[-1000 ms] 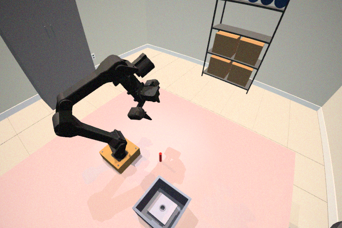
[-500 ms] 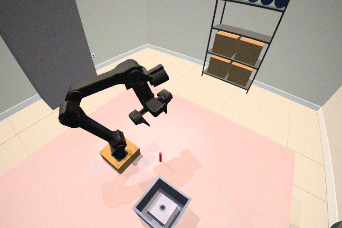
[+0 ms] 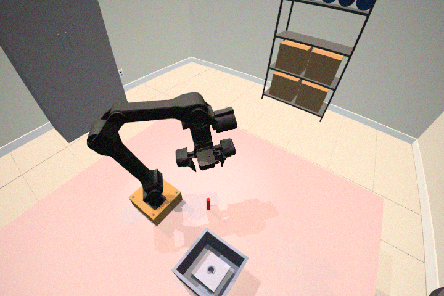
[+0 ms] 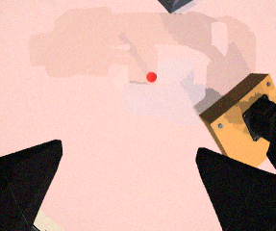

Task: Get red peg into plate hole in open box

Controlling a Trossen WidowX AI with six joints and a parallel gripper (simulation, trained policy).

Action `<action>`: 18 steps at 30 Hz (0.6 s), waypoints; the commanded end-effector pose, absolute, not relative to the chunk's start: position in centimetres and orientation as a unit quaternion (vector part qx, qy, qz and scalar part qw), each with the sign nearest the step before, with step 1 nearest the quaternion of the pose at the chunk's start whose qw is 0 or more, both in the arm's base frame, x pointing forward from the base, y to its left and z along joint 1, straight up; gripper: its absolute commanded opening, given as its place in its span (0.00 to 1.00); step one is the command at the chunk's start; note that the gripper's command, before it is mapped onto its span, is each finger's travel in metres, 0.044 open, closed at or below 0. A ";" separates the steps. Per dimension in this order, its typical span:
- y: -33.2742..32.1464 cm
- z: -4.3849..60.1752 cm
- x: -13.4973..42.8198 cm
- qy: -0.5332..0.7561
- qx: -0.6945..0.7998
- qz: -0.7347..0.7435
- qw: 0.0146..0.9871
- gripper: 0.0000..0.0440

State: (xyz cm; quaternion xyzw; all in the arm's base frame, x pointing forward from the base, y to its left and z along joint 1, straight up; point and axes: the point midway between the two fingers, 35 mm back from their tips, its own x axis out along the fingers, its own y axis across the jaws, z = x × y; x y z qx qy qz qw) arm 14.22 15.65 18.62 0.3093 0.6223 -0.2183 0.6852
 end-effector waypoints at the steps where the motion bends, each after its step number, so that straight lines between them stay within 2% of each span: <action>1: 15.5 17.3 14.5 0.625 0.320 -0.252 0.666 1.00; 18: 14.2 11.1 16.1 0.622 0.350 -0.369 0.595 1.00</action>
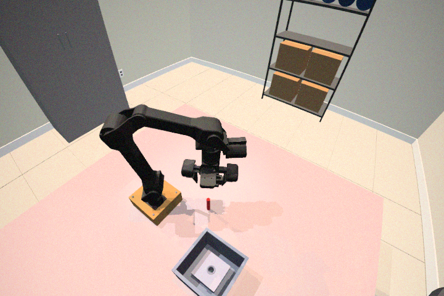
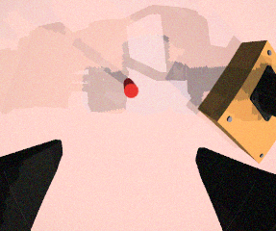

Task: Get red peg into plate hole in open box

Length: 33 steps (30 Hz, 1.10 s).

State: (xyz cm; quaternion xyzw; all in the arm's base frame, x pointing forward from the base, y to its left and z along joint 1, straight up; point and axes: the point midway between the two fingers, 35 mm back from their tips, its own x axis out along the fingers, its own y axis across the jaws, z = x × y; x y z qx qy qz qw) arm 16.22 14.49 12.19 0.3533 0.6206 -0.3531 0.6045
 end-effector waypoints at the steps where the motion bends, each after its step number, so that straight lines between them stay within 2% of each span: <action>1: 14.1 10.6 16.2 0.622 0.351 -0.373 0.593 1.00; 15: 12.6 5.2 16.3 0.613 0.358 -0.417 0.568 0.99; 24: 11.7 2.4 16.4 0.599 0.370 -0.435 0.561 0.92; 27: 11.7 1.6 16.4 0.596 0.375 -0.437 0.559 0.84; 33: 12.0 0.5 17.0 0.600 0.380 -0.430 0.557 0.49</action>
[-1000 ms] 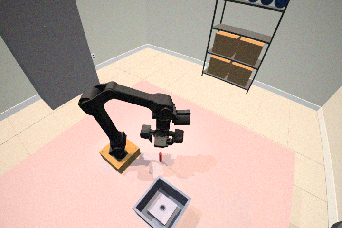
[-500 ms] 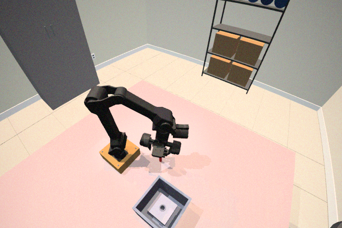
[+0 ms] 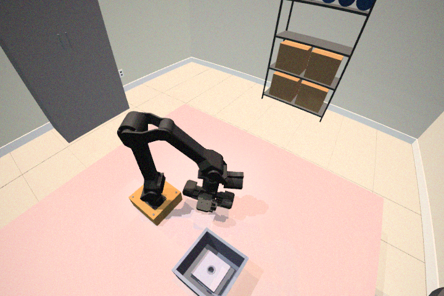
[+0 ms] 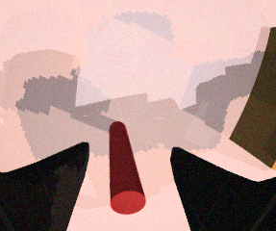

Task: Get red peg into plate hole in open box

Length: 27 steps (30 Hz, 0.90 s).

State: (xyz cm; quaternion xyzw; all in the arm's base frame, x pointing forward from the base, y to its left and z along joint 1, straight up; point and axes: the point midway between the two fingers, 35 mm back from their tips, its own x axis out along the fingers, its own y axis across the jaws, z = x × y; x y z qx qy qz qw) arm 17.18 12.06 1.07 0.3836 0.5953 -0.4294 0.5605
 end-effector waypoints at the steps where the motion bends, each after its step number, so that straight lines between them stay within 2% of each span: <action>1: 12.1 0.4 17.1 0.601 0.380 -0.428 0.558 0.43; 8: 12.5 -0.2 17.8 0.609 0.380 -0.412 0.561 0.04; 27: 13.7 5.1 20.6 0.583 0.466 -0.360 0.559 0.00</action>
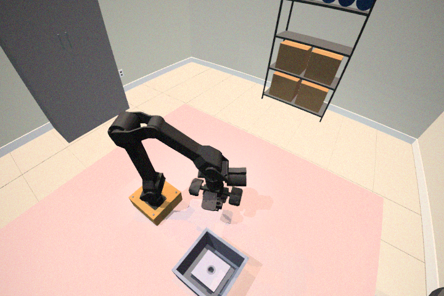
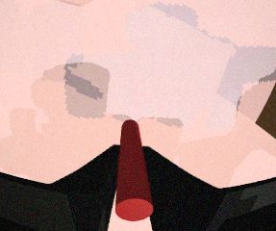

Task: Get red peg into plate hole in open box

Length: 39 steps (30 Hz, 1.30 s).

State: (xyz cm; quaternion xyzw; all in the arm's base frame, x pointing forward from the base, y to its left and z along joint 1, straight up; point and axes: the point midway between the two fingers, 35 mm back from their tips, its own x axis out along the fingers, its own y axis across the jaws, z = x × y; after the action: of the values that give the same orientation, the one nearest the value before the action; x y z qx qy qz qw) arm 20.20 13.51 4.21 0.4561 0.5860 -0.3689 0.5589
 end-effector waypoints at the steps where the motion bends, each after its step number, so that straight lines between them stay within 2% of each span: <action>1: 13.7 5.5 20.8 0.582 0.470 -0.356 0.560 0.00; 24: 9.2 15.5 25.6 0.515 0.504 -0.313 0.618 0.00; 39: 3.4 17.0 27.2 0.485 0.494 -0.359 0.627 0.00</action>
State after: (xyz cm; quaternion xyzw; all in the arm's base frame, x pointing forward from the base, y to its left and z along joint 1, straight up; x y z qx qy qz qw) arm 27.01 4.04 17.00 0.4986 0.4850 -0.3522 0.6262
